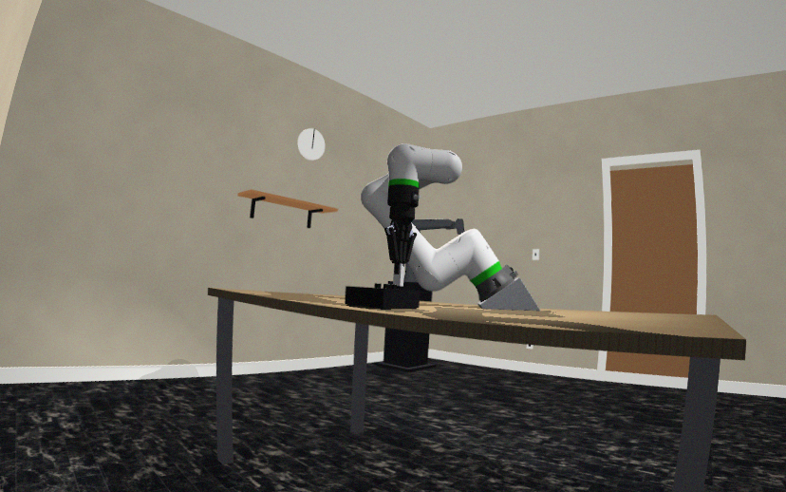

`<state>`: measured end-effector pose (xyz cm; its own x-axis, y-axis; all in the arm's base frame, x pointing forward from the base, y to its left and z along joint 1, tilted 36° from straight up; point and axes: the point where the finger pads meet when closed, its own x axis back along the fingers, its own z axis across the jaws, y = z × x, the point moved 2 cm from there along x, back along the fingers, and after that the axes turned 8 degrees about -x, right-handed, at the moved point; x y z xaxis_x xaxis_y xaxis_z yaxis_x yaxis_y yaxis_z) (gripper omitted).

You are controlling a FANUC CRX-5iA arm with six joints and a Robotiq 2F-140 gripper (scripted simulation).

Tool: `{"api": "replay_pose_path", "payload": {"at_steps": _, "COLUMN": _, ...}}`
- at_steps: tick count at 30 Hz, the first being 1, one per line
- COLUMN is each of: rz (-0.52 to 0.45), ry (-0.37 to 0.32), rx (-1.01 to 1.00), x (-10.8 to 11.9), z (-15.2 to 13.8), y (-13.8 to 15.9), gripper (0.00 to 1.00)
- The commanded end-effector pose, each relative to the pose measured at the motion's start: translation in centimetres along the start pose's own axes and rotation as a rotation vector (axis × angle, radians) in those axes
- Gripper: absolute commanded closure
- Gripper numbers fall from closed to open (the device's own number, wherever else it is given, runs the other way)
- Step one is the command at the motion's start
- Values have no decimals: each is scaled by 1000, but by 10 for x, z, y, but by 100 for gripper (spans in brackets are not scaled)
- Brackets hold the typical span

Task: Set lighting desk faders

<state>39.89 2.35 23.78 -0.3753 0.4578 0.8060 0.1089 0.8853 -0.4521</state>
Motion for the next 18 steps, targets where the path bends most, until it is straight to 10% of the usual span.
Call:
{"api": "replay_pose_path", "payload": {"at_steps": 1, "rz": 0, "ry": 0, "rx": 0, "x": 5, "z": 0, "y": 0, "gripper": 100}}
{"api": "replay_pose_path", "payload": {"at_steps": 18, "rz": 0, "ry": 0, "rx": 0, "x": 37, "z": 0, "y": 0, "gripper": 100}}
